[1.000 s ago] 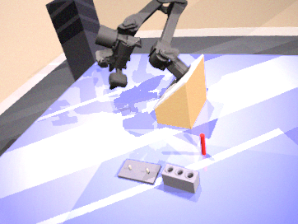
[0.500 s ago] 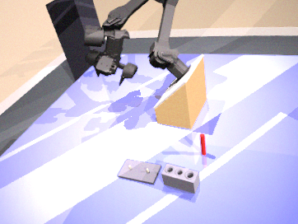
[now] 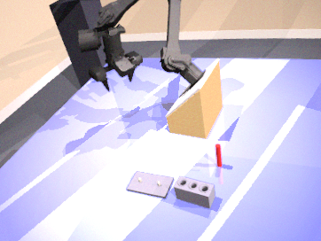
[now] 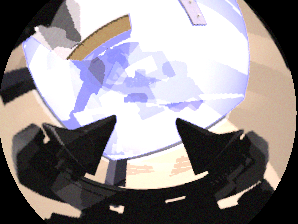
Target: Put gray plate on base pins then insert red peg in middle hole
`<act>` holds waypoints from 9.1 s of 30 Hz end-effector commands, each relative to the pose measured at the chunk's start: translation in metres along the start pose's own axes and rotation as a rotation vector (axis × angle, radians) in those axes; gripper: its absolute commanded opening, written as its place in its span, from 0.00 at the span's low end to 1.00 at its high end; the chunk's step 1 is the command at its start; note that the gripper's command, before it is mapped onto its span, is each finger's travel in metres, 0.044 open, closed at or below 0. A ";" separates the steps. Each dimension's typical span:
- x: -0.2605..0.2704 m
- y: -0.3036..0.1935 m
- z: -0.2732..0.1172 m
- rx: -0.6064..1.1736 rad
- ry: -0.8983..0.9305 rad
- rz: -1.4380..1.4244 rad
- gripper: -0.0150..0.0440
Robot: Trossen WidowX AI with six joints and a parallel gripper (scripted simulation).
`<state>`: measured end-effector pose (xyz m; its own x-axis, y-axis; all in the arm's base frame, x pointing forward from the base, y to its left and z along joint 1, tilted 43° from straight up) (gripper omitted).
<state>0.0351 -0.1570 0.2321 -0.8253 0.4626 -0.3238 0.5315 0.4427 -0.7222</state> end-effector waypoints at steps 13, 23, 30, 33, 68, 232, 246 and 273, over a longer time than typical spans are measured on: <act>-0.013 -0.002 -0.001 -0.158 0.028 -0.416 1.00; -0.114 0.077 0.006 -0.313 -0.026 -0.441 1.00; -0.161 0.171 -0.005 -0.361 0.007 -0.442 1.00; -0.165 0.218 -0.012 -0.364 0.028 -0.439 1.00; -0.104 0.451 0.018 -0.165 0.032 -0.406 1.00; -0.156 0.324 0.045 -0.160 0.023 -0.517 0.25; -0.156 0.324 0.045 -0.160 0.023 -0.517 0.25; -0.156 0.326 0.060 -0.159 0.023 -0.517 0.25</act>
<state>0.3278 -0.1295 0.0158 -0.9833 0.1739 0.0530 0.0923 0.7287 -0.6785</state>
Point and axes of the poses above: the point midway between the two fingers, 35 mm back from their tips, its own z axis out along the fingers, its own x axis across the jaws, y = z × x, the point moved 4 cm from there along -z, back along the fingers, and after that the axes turned 2 degrees about -z, right-handed, at the moved point
